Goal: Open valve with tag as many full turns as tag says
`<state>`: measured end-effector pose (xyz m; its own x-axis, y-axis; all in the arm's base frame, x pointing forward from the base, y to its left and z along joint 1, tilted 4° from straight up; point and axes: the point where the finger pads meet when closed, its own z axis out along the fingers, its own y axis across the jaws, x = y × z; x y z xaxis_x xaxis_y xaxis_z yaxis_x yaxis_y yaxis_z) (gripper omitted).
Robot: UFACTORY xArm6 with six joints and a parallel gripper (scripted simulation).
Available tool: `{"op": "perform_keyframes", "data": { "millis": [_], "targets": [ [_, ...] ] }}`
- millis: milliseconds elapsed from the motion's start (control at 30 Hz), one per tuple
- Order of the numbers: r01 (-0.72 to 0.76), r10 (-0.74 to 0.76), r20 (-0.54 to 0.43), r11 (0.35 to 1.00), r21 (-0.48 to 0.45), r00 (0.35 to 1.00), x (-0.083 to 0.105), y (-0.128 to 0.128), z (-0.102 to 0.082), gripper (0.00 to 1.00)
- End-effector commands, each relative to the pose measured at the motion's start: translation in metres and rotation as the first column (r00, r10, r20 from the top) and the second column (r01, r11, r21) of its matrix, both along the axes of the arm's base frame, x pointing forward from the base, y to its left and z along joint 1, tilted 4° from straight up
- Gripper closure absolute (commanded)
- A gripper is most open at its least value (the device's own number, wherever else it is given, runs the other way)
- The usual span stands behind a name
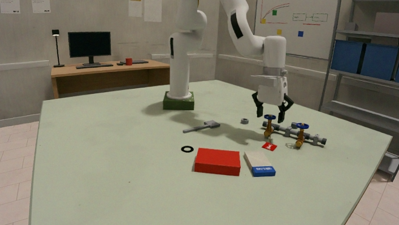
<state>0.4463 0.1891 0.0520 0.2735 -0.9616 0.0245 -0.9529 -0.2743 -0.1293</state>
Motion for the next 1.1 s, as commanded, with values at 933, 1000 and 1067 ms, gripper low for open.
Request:
{"op": "perform_keyframes", "data": {
  "millis": [933, 1000, 1067],
  "targets": [
    [-0.006, 0.006, 0.005, 1.0, 0.001, 1.0, 0.0016, 0.0008, 0.0011, 1.0],
    [-0.017, 0.017, 0.005, 1.0, 0.0, 1.0, 0.0016, 0.0008, 0.0011, 1.0],
    [-0.034, 0.034, 0.005, 0.999, -0.003, 0.999, 0.0016, 0.0008, 0.0011, 1.0]
  ]
}}
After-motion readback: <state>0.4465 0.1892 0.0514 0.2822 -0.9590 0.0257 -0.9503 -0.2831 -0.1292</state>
